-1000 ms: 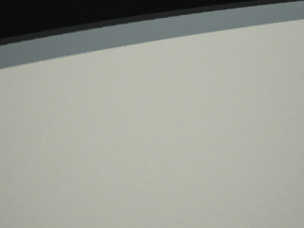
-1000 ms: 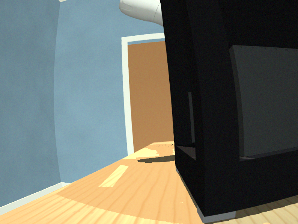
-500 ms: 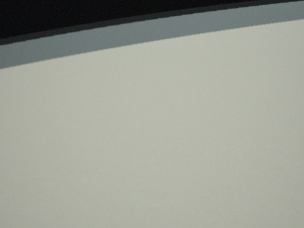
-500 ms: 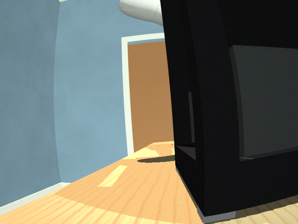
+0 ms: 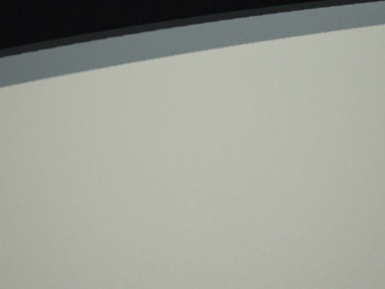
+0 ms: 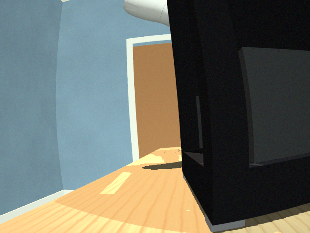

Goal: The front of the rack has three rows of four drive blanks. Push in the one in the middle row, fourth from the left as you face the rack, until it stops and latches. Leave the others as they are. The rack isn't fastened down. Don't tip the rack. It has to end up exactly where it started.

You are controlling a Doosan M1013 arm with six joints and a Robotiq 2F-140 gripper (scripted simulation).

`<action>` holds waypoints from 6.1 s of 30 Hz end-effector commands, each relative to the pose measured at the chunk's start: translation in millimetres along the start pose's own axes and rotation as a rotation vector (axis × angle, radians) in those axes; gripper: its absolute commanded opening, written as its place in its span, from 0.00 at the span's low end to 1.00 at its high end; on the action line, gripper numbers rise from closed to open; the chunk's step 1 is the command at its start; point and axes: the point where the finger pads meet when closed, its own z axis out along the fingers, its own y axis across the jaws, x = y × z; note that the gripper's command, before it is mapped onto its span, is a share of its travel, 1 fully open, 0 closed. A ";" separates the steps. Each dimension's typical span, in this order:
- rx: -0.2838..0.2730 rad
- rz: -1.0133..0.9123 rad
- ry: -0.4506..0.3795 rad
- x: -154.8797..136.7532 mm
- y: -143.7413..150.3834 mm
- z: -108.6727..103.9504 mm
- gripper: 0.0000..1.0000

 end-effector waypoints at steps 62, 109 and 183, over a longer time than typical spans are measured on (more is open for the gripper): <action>0.000 0.000 0.000 0.0 -0.1 26.9 0.00; 0.000 0.000 0.000 0.0 0.0 35.8 0.00; 0.000 0.000 0.000 0.0 0.0 -40.7 0.00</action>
